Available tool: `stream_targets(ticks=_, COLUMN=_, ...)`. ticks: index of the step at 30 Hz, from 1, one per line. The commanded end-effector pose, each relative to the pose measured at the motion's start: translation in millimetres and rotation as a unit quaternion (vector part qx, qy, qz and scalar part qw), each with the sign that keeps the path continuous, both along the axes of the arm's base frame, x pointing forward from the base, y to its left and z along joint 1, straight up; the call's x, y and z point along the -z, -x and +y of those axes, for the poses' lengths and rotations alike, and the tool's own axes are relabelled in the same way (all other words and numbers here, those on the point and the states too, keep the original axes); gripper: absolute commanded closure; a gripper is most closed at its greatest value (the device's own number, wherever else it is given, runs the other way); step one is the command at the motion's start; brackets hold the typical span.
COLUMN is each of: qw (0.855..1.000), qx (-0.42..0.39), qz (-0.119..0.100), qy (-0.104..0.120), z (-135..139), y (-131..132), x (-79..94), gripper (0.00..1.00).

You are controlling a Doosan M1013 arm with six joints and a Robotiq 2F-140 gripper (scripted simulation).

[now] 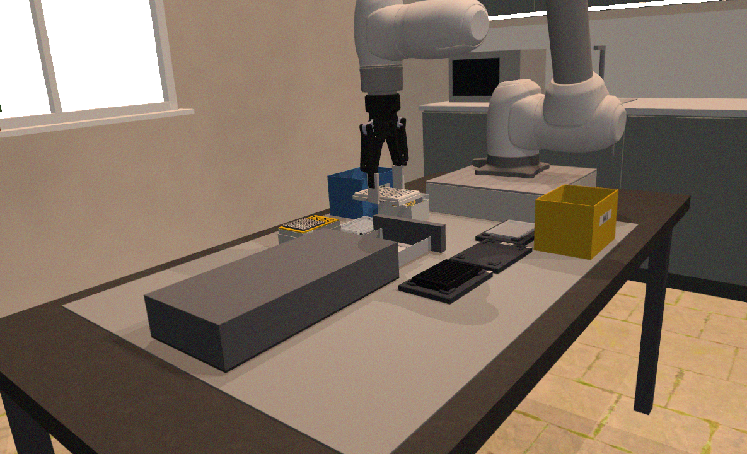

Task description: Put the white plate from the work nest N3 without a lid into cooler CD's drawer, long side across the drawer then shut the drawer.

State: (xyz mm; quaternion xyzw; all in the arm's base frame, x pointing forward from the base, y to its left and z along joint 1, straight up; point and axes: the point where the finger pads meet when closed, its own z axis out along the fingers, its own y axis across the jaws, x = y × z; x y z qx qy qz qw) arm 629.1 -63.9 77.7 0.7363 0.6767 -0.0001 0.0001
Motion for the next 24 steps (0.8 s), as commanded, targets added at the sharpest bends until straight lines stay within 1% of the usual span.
stream_targets(ticks=1, qw=1.0, qx=0.0, qz=0.0, qy=0.0, z=0, y=0, x=-0.1, gripper=1.0)
stream_targets(ticks=5, qw=1.0, qx=0.0, qz=0.0, qy=0.0, z=0, y=0, x=-0.1, gripper=1.0)
stream_targets(ticks=10, qw=1.0, qx=0.0, qz=0.0, qy=0.0, z=0, y=0, x=3.9, gripper=1.0)
stream_targets(ticks=24, qw=1.0, qx=0.0, qz=0.0, qy=0.0, z=1, y=0, x=22.6, gripper=1.0)
